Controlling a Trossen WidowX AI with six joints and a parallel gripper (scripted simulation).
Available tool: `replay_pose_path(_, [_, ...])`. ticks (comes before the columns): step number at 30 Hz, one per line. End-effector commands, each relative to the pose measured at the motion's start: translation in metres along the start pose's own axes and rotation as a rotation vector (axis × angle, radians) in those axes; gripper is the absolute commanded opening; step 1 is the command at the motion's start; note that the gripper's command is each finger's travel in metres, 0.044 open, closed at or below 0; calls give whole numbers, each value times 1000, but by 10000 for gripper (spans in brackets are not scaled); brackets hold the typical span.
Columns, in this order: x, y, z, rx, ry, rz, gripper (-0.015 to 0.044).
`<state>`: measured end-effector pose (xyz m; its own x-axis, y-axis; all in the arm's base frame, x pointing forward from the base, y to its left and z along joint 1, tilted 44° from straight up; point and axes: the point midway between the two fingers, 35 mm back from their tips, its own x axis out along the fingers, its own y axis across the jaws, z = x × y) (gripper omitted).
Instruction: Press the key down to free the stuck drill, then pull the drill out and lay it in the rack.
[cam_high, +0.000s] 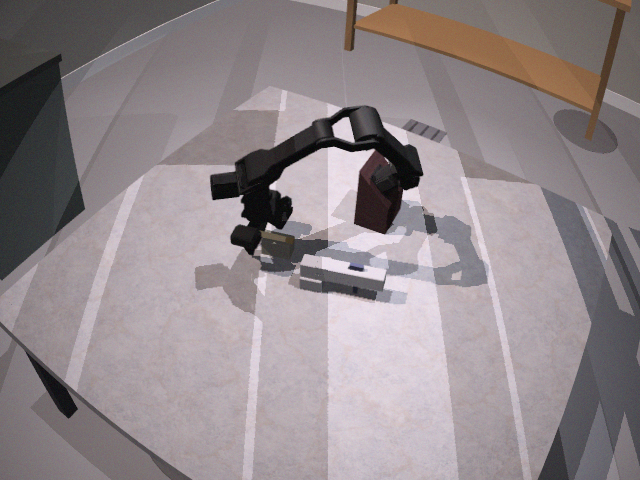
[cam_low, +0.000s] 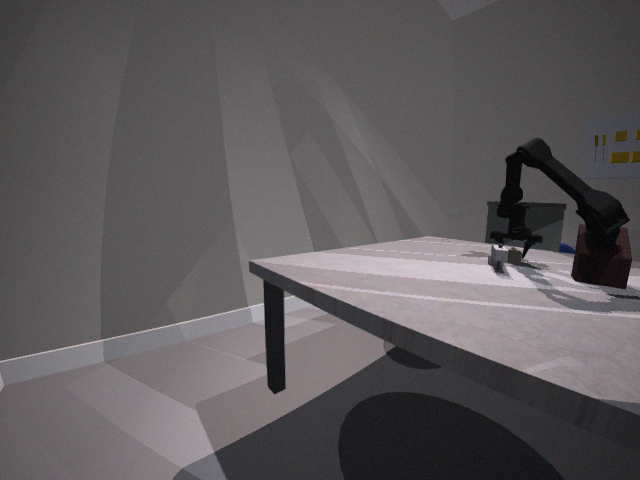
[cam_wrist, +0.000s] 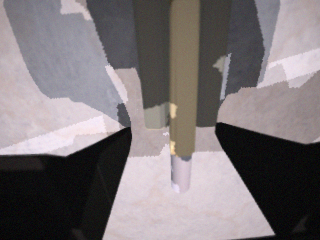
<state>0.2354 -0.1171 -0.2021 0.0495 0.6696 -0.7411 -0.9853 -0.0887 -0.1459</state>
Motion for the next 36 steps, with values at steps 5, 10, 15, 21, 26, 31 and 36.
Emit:
replay_pose_path(5, [-24, 1, 1, 1, -11, 3, 440])
replay_pose_path(10, [-42, 3, 2, 1, -10, 4, 440])
replay_pose_path(15, [-63, 2, 0, 1, -9, 4, 440])
replay_pose_path(21, [-81, 0, -2, 1, -8, 5, 440])
replay_pose_path(26, [-86, -29, -31, 234, 102, -217, 440])
replay_pose_path(31, [-127, -71, -62, 501, 132, -566, 440])
replay_pose_path(36, [-181, -103, -73, 663, 22, -880, 440])
